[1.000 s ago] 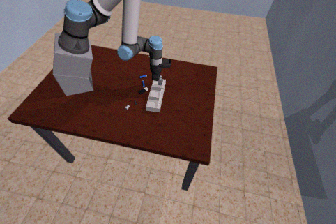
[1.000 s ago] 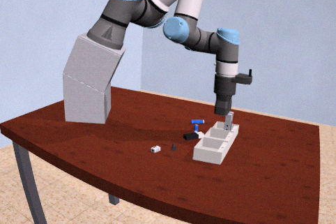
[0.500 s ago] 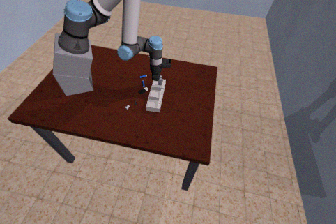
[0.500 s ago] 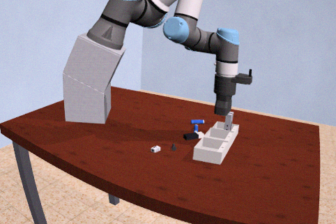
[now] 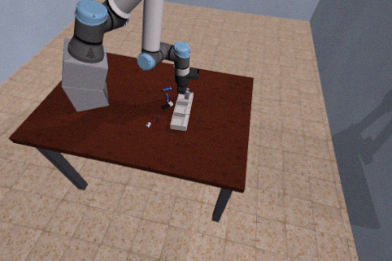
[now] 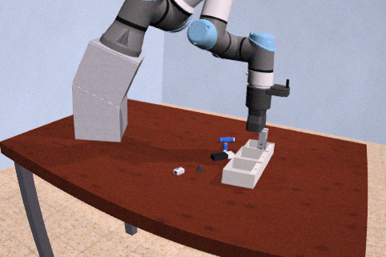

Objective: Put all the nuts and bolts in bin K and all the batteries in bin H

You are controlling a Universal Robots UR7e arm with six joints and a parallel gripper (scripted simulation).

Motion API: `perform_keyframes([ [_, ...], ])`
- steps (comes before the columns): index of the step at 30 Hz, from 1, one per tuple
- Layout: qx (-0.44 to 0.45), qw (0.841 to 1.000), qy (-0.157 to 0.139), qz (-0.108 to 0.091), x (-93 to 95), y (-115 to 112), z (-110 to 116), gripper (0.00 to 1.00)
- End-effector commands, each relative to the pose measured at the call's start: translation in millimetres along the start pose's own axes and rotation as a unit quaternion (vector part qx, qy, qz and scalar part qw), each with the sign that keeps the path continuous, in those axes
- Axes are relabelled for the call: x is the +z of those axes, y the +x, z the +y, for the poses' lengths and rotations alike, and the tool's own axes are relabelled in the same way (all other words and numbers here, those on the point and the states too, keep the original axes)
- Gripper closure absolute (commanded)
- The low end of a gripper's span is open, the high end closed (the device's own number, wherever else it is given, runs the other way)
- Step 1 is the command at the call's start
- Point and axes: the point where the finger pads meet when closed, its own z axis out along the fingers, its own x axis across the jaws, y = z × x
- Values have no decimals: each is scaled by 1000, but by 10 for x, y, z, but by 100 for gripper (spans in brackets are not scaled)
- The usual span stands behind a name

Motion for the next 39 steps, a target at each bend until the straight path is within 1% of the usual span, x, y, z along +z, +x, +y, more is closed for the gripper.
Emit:
perform_keyframes([
  [1,0,1000,1,0,-4,0,-4,69],
  [7,0,1000,1,0,-4,0,-4,69],
  [30,0,1000,1,0,-284,0,-5,69],
  [32,0,1000,1,0,-284,0,-5,69],
  [38,0,1000,1,0,-524,0,-5,69],
  [39,0,1000,1,0,-527,0,-4,69],
])
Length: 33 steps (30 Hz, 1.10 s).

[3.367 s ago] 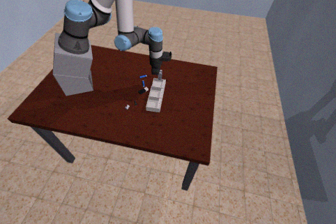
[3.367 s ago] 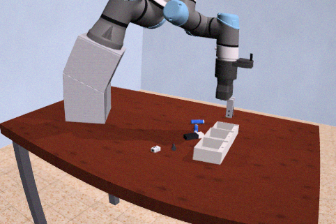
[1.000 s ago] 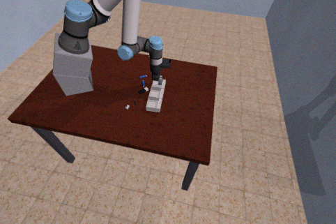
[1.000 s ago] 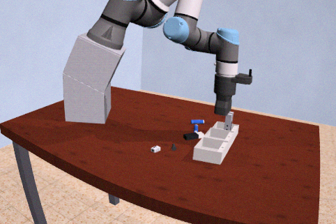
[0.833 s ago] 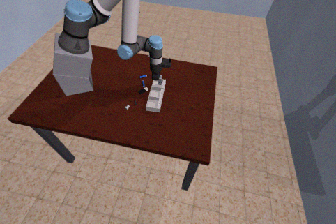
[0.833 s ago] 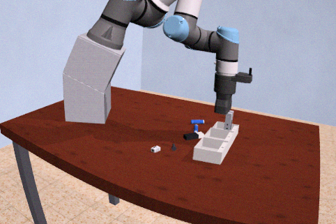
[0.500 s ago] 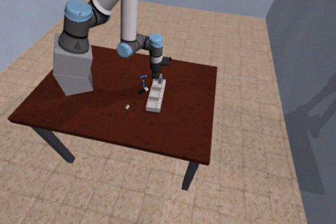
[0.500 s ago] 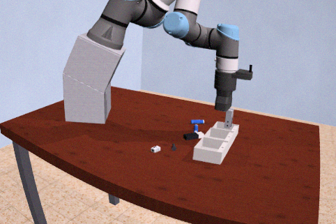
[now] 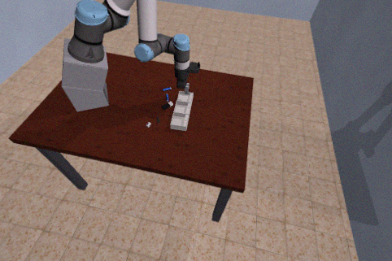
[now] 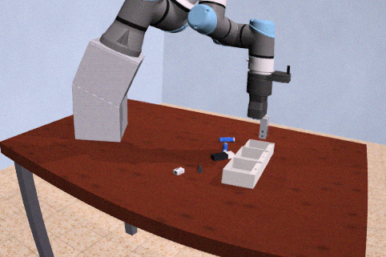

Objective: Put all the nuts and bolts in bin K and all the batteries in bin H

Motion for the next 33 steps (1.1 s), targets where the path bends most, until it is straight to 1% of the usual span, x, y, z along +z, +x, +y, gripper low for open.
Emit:
perform_keyframes([
  [1,0,1000,1,0,-128,0,-8,69],
  [5,0,1000,1,0,-129,0,-8,69],
  [8,0,1000,1,0,-379,1,-8,69],
  [10,0,1000,1,0,-379,1,-8,69],
  [23,0,1000,1,0,-1460,1,-8,69],
  [33,0,1000,1,0,-1460,1,-8,69],
])
